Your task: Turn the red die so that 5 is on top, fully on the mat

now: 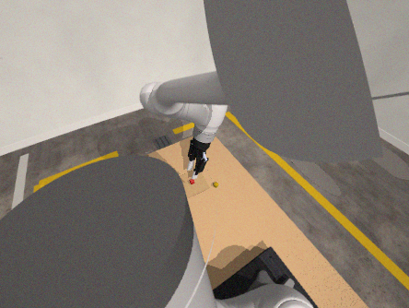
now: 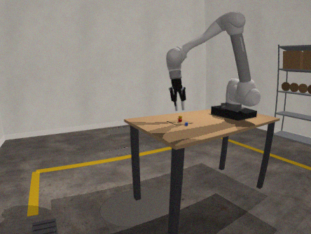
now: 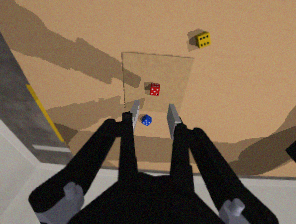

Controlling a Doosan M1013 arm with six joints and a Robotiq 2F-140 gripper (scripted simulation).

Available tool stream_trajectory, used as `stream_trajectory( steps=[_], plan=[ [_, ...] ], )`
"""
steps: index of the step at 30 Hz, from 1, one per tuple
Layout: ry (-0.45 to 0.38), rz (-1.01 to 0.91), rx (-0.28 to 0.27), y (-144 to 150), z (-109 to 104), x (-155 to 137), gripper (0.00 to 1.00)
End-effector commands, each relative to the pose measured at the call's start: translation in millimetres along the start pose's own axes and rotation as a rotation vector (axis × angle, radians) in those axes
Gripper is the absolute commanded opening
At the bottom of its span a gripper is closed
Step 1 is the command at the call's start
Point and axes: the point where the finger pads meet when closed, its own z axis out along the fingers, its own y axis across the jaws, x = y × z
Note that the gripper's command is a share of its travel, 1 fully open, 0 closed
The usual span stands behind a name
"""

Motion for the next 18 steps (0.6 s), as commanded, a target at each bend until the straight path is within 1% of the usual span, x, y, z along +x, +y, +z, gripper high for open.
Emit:
stream_trajectory(
  steps=[1, 3, 5, 9, 10, 13, 14, 18],
  plan=[
    [0.017, 0.002, -0.005, 0.7, 0.4, -0.8, 0.33],
    [0.06, 0.004, -0.012, 2.4, 1.7, -1.1, 0.33],
    [0.123, 0.005, -0.017, 3.6, 2.6, -1.8, 0.33],
    [0.242, 0.002, -0.006, 1.0, 1.1, -4.4, 0.33],
    [0.258, 0.001, -0.002, 0.2, 0.6, -5.0, 0.33],
    [0.263, 0.001, -0.001, -0.1, 1.0, -9.7, 0.33],
    [0.263, 0.001, -0.001, -0.1, 1.0, -9.7, 1.0],
    [0.263, 0.001, -0.001, -0.1, 1.0, -9.7, 1.0]
  ],
)
